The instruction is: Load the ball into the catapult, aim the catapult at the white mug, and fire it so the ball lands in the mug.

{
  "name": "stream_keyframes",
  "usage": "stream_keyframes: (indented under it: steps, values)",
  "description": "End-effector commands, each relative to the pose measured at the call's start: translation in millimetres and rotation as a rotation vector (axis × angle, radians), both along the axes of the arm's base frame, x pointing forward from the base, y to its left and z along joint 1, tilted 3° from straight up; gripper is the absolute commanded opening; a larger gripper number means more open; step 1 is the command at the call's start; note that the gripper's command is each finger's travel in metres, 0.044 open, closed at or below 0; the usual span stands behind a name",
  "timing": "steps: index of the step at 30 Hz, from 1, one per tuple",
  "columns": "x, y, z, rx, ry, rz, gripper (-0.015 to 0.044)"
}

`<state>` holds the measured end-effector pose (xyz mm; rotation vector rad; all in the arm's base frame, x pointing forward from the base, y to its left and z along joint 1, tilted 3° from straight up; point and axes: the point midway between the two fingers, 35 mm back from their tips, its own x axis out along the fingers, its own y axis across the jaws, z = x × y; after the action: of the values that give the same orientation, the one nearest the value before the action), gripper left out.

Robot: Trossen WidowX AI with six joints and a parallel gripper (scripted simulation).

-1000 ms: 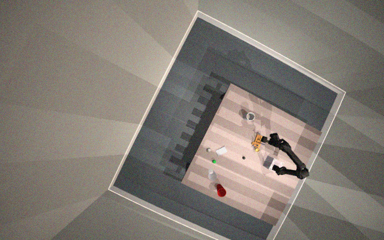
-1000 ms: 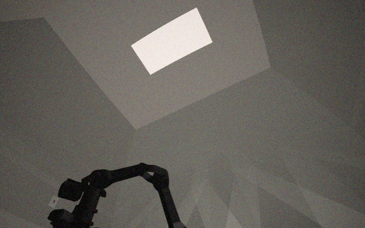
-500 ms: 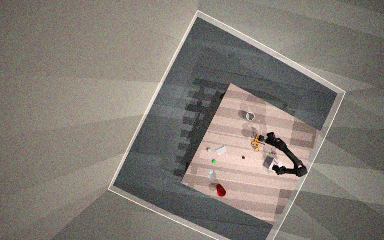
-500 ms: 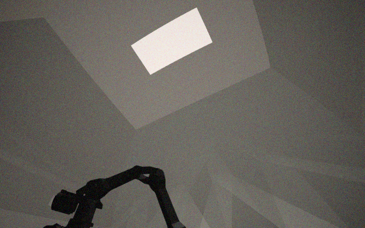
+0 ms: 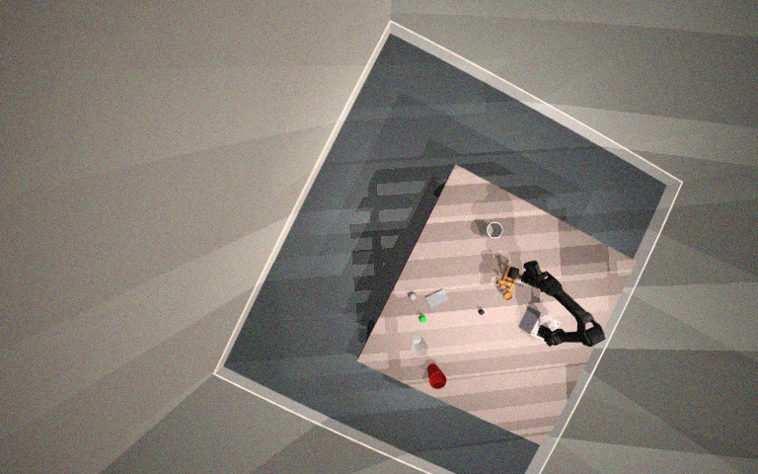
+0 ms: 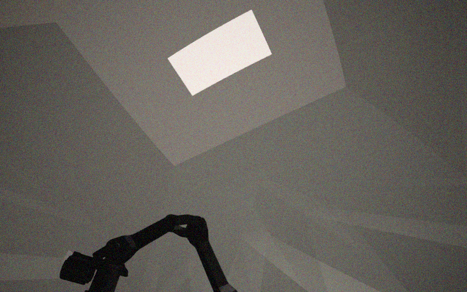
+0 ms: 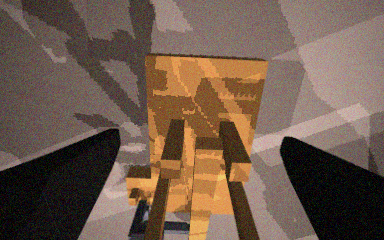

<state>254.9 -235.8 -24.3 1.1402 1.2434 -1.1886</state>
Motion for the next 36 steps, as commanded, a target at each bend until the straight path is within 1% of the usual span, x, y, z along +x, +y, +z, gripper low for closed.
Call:
stream_keyframes:
  steps: [1,11,16,27,33,35,36]
  values:
    - [-2,2,-9,0.011,0.005,0.003,0.0440]
    - [-3,3,-25,0.011,0.005,0.003,0.0440]
    - [-4,3,-26,0.011,0.005,0.003,0.0440]
    - [-2,1,-23,0.003,0.003,0.000,0.0151]
    - [-2,1,-23,0.003,0.003,0.000,0.0111]
    - [-1,1,-12,0.003,0.004,0.000,0.0059]
    - [-1,1,2,0.003,0.004,0.000,0.0032]
